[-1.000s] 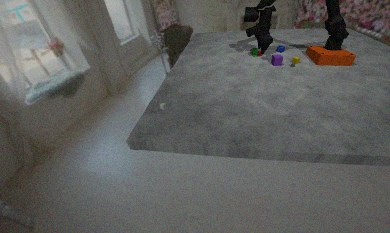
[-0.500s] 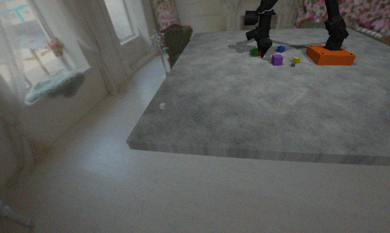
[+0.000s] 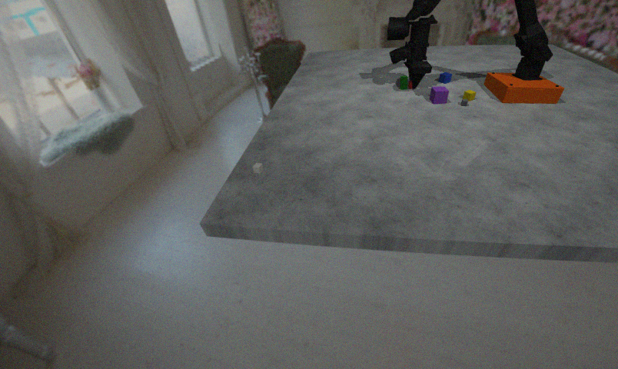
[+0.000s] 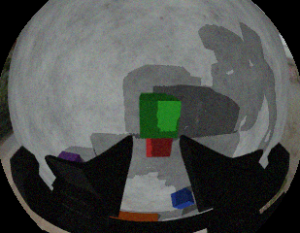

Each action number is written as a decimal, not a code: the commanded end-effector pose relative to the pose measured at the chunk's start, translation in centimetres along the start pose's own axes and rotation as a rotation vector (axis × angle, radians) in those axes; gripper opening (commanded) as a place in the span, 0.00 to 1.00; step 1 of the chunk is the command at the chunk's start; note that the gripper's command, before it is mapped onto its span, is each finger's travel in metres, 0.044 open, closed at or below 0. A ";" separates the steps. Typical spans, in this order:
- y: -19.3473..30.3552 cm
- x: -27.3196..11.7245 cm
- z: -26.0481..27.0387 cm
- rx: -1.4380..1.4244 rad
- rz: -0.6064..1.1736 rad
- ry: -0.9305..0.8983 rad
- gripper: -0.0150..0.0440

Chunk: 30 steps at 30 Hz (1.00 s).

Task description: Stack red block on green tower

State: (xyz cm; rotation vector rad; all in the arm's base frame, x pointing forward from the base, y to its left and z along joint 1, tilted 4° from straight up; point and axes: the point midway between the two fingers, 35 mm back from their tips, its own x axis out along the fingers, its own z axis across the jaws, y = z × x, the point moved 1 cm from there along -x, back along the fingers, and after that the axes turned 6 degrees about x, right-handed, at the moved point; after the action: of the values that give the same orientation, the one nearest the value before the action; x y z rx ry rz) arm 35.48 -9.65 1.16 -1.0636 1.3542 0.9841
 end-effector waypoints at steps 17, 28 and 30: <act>-0.1 -2.2 0.0 -0.004 -0.001 0.004 0.25; 0.0 -8.3 0.1 -0.004 -0.001 0.004 0.25; 0.0 -9.2 0.1 -0.004 -0.001 0.004 0.25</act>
State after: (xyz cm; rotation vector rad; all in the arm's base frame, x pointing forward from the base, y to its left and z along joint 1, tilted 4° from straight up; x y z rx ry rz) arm 35.45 -9.05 8.99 -1.0634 1.3568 0.9981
